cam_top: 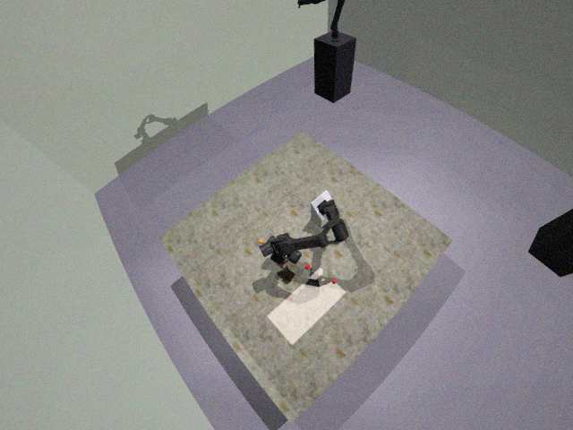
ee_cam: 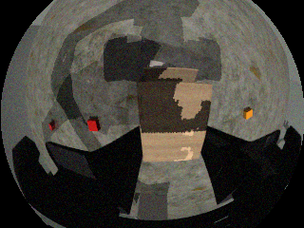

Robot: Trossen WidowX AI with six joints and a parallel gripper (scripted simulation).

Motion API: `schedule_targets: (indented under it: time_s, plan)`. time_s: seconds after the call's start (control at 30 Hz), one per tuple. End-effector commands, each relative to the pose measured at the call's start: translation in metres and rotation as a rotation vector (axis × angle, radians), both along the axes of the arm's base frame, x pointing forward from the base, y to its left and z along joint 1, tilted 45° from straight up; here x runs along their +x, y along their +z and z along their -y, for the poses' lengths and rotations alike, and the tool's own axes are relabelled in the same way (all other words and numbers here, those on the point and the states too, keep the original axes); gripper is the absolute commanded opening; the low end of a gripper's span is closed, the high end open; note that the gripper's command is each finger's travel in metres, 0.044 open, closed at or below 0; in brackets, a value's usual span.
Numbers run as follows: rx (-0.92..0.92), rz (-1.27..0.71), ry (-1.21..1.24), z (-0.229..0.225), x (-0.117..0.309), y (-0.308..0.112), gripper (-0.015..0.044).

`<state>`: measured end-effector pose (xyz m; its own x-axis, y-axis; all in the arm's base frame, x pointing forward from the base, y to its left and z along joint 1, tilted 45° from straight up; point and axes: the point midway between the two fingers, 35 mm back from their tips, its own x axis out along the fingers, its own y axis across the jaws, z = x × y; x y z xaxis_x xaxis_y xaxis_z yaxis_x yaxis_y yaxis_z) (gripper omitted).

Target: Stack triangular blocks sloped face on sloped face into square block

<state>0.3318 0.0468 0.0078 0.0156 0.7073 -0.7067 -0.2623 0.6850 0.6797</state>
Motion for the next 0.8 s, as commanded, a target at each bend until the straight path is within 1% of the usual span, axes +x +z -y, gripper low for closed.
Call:
schedule_targets:
  time_s: [0.0, 0.77]
  plan:
    - [0.005, -0.012, -0.006, -0.0017, -0.0006, -0.0044, 0.0]
    - [0.007, -0.021, -0.003, -0.0021, -0.001, -0.0049, 0.0]
